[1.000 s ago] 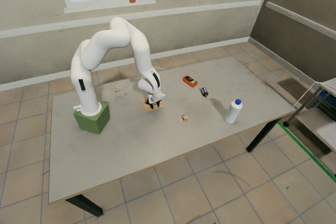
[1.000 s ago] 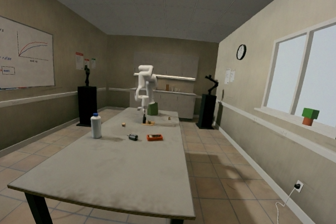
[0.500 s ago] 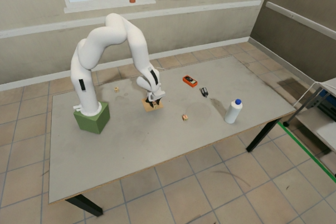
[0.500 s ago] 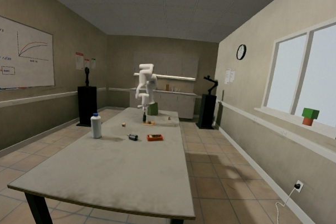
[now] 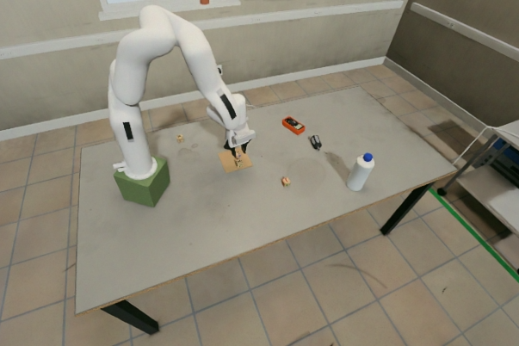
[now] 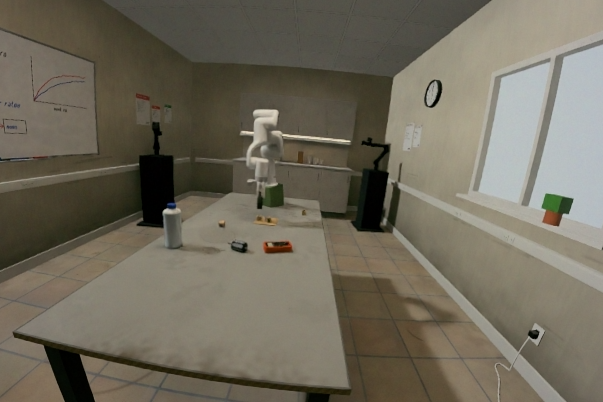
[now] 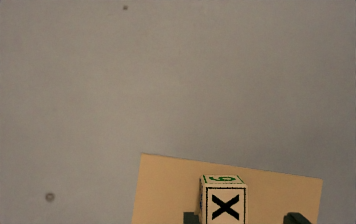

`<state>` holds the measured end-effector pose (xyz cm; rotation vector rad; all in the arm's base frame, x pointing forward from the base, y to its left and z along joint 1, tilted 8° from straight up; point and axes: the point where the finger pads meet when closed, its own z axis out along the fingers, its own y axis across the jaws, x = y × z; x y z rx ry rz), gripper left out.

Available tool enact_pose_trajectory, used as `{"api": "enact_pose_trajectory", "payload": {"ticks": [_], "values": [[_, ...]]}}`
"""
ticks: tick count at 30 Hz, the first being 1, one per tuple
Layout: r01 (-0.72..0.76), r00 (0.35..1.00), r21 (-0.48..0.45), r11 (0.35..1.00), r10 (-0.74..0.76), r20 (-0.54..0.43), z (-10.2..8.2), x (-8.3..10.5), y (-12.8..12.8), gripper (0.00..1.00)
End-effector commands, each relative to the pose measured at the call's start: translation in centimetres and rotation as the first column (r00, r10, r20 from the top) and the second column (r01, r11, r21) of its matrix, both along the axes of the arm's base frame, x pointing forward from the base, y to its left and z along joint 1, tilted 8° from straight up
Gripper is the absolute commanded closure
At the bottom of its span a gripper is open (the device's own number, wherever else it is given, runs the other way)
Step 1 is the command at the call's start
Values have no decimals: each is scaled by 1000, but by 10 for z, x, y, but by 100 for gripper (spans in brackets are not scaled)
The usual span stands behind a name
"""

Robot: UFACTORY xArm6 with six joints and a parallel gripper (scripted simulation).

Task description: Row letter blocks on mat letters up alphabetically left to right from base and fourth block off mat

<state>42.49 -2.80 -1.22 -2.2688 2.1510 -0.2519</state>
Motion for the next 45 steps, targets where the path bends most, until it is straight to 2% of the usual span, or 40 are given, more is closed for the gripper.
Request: {"api": "enact_pose_trajectory", "payload": {"ticks": [1, 2, 29, 38, 40, 45], "values": [[-1, 1000, 9, 1000, 1, -6, 11, 0, 0, 52], [-1, 1000, 9, 1000, 1, -6, 11, 0, 0, 0], [18, 1000, 11, 1000, -18, -5, 11, 0, 1, 0], [217, 976, 36, 975, -218, 12, 11, 1, 5, 0], [217, 976, 36, 975, -218, 12, 11, 1, 5, 0], [357, 933, 57, 932, -359, 21, 10, 3, 8, 0]]}}
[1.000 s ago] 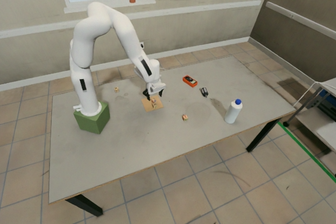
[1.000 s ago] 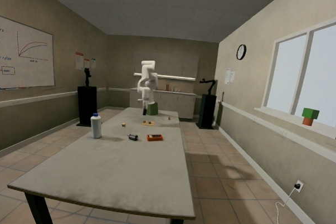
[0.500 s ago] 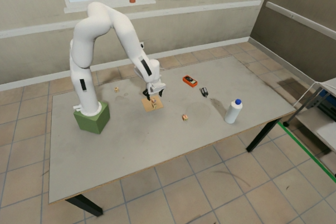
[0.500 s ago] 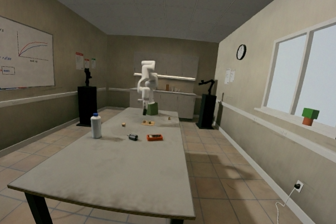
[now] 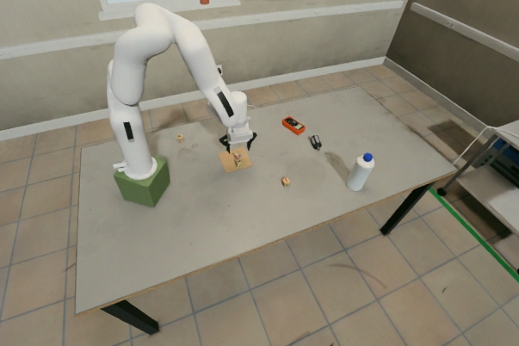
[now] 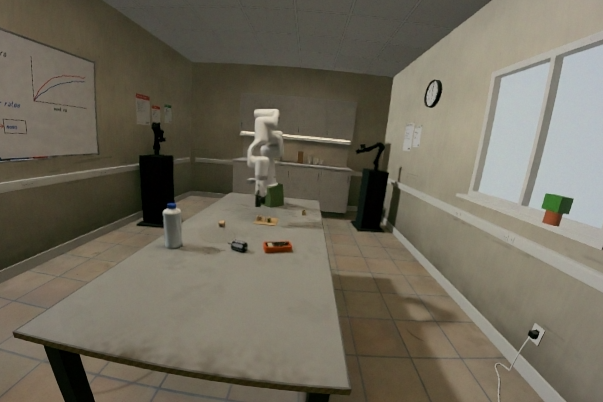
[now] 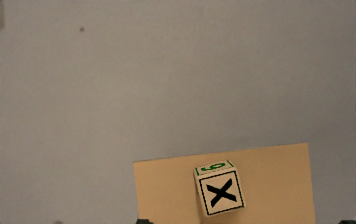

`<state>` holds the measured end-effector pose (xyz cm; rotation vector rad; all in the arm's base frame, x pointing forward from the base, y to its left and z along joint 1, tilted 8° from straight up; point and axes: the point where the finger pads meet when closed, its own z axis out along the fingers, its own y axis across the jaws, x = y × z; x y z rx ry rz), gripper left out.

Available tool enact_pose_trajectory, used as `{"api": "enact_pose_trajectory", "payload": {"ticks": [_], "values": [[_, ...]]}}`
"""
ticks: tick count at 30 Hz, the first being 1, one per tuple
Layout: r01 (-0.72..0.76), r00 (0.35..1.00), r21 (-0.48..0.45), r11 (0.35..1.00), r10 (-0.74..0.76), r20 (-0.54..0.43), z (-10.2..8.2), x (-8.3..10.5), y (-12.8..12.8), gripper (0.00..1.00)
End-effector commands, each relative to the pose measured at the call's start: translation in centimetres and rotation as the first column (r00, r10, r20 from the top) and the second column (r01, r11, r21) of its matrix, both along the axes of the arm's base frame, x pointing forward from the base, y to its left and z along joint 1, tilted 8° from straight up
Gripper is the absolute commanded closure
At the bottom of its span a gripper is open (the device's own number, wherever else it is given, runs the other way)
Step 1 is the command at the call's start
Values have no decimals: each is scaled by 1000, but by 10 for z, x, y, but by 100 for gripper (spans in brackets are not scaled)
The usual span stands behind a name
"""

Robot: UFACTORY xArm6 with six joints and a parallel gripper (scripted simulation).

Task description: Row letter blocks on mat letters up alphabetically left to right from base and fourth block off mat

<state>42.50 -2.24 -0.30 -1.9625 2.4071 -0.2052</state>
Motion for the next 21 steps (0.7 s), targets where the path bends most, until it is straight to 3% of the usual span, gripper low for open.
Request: {"api": "enact_pose_trajectory", "payload": {"ticks": [1, 12, 21], "values": [[138, 990, 3, 990, -138, 20, 1, 3, 3, 0], [341, 939, 31, 940, -342, 34, 0, 4, 7, 0], [554, 829, 66, 830, -557, 43, 0, 6, 13, 0]]}}
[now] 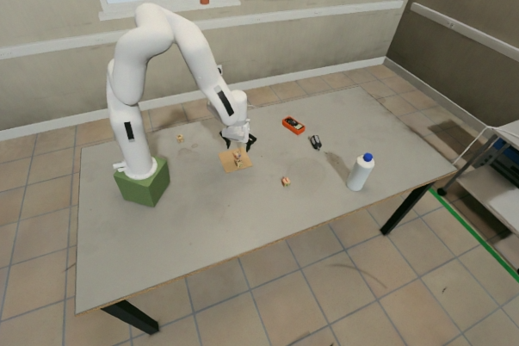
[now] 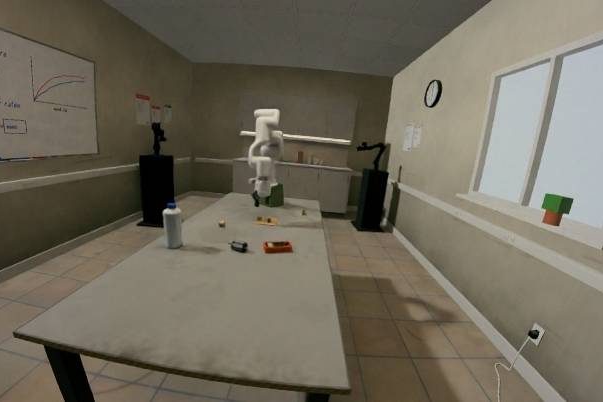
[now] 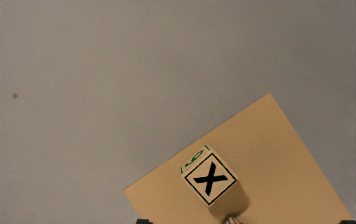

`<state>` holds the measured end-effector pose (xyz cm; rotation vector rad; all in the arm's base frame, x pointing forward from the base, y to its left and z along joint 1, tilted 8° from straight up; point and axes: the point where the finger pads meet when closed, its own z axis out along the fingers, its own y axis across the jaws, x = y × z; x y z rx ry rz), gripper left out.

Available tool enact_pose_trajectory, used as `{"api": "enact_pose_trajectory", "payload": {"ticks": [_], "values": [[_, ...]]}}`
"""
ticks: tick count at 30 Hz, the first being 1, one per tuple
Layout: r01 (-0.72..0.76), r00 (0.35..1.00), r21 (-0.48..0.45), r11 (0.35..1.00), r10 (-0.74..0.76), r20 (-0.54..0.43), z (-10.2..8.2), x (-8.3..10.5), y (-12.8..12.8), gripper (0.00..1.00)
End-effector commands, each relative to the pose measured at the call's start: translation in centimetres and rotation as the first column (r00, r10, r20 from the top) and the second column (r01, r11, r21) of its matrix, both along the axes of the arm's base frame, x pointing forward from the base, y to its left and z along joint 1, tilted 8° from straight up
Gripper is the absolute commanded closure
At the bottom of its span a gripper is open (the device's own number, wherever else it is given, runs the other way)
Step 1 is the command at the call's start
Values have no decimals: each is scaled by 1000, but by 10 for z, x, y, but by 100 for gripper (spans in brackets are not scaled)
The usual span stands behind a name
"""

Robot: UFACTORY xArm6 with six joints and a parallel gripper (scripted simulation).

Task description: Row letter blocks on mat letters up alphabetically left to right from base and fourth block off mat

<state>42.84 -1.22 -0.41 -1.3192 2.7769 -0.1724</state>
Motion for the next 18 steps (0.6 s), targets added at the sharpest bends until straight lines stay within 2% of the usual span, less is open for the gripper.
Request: {"api": "enact_pose_trajectory", "payload": {"ticks": [1, 6, 8, 9, 18], "values": [[137, 990, -7, 991, -137, 21, 1, 2, 3, 0], [250, 968, 9, 968, -250, 30, 1, 3, 5, 0], [250, 968, 9, 968, -250, 30, 1, 3, 5, 0], [315, 948, 18, 949, -315, 34, 1, 4, 7, 0], [493, 868, 46, 869, -495, 42, 0, 5, 11, 0]]}}
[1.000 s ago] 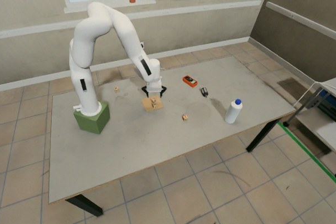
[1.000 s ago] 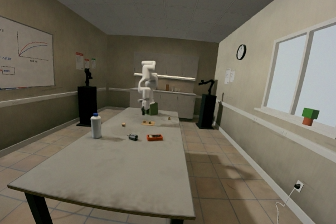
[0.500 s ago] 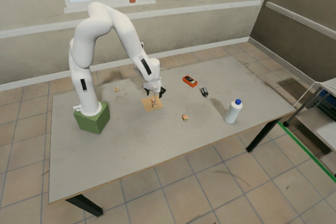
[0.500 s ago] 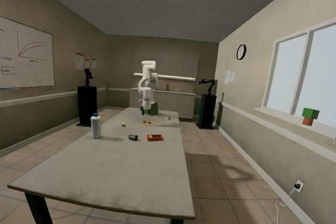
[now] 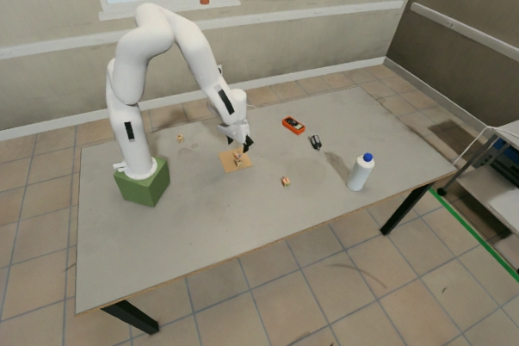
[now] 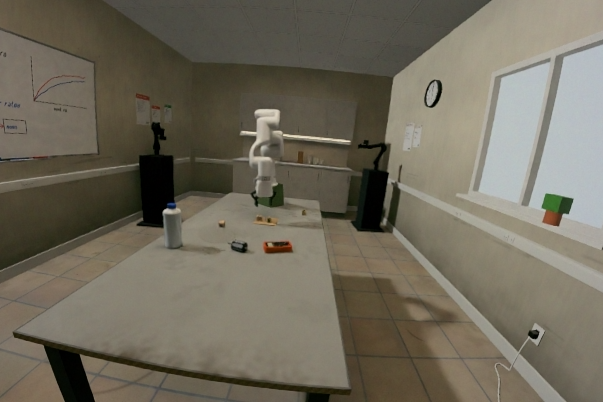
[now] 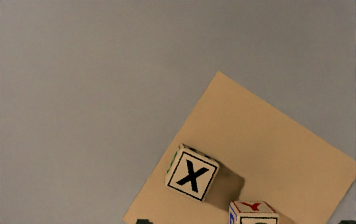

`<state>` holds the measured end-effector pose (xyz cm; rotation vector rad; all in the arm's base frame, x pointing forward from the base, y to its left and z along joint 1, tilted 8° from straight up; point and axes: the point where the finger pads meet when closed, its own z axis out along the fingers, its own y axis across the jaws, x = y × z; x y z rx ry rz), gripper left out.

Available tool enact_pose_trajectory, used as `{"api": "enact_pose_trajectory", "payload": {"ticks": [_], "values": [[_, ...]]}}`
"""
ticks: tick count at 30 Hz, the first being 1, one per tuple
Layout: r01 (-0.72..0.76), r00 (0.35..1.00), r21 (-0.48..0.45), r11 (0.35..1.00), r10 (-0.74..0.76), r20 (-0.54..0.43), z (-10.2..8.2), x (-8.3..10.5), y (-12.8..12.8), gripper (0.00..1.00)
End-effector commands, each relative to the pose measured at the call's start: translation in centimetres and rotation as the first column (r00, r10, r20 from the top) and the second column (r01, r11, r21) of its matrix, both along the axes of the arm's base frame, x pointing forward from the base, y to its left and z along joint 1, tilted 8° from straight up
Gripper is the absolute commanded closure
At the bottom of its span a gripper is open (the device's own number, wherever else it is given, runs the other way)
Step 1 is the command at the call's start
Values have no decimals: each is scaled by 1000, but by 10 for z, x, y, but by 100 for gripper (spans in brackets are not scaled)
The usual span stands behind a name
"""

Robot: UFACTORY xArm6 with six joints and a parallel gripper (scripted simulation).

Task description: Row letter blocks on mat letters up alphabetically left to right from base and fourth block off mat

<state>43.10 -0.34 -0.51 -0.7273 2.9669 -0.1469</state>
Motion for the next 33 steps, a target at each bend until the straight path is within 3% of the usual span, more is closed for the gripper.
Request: {"api": "enact_pose_trajectory", "payload": {"ticks": [1, 7, 8, 24, 25, 33], "values": [[137, 990, -7, 990, -137, 22, 1, 2, 3, 0], [227, 974, 5, 974, -227, 29, 1, 3, 5, 0], [292, 956, 14, 956, -292, 33, 1, 3, 7, 0], [569, 819, 59, 820, -572, 45, 0, 5, 13, 0], [622, 779, 69, 780, -626, 45, 0, 6, 15, 0], [746, 658, 95, 659, -752, 44, -1, 6, 19, 0]]}}
